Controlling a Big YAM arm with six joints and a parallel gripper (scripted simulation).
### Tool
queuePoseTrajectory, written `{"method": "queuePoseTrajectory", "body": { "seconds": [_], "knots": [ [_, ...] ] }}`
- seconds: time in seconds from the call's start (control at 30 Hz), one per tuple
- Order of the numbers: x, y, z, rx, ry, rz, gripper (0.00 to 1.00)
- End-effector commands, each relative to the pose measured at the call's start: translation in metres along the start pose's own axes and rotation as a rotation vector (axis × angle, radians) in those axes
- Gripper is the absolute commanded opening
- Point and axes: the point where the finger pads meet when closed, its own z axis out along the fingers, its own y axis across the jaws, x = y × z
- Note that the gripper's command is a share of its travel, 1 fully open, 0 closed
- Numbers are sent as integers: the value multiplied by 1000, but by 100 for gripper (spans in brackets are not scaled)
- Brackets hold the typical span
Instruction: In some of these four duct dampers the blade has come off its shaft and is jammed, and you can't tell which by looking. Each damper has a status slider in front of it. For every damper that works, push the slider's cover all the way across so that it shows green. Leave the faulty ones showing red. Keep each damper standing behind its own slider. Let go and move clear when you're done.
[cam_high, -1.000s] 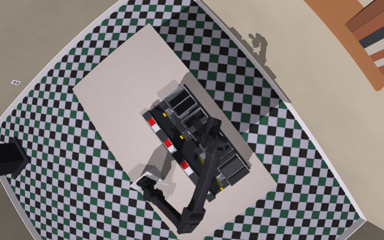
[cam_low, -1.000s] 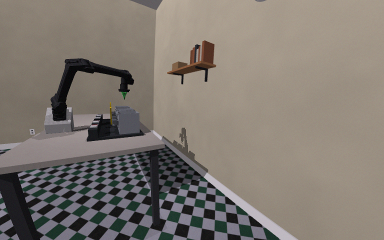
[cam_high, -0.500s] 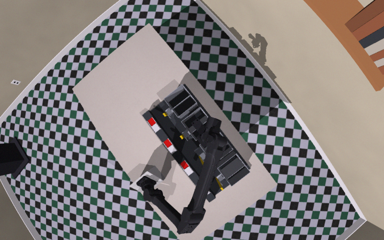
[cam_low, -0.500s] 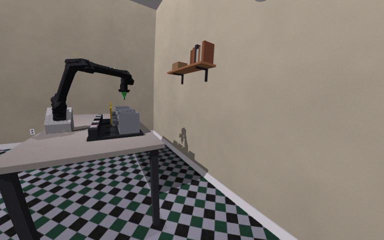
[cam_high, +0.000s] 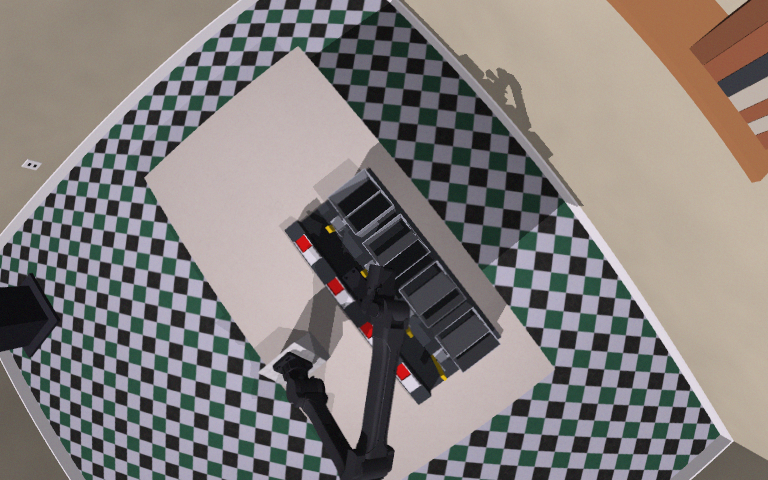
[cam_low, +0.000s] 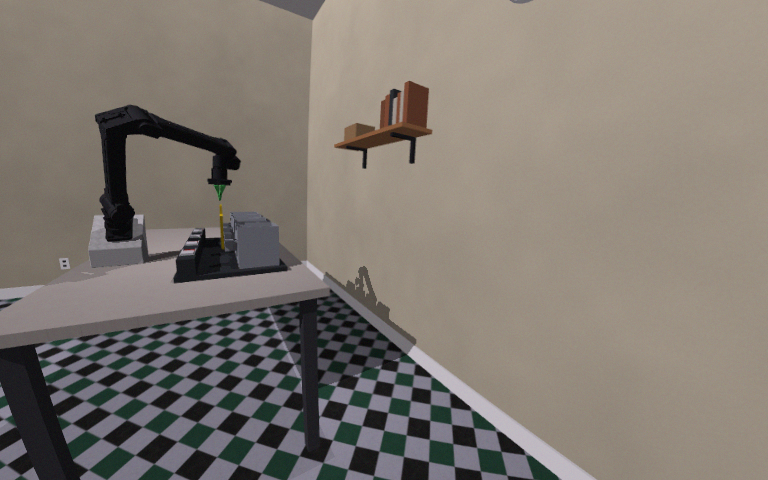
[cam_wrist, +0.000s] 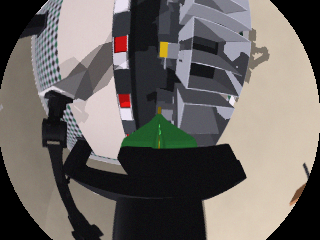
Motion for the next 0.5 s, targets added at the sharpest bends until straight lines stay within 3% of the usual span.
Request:
{"method": "queuePoseTrajectory", "body": {
  "seconds": [0.0,0.07,0.27,0.37,0.4,0.47],
  "knots": [
    [-2,12,-17,44,-19,50,0],
    [-2,53,-15,33,-10,40,0],
    [-4,114,-11,30,-9,40,0],
    [-4,121,-10,30,-8,40,0],
    [-5,108,-24,52,-34,62,0],
    [-4,102,-14,29,-27,82,0]
  ]
}}
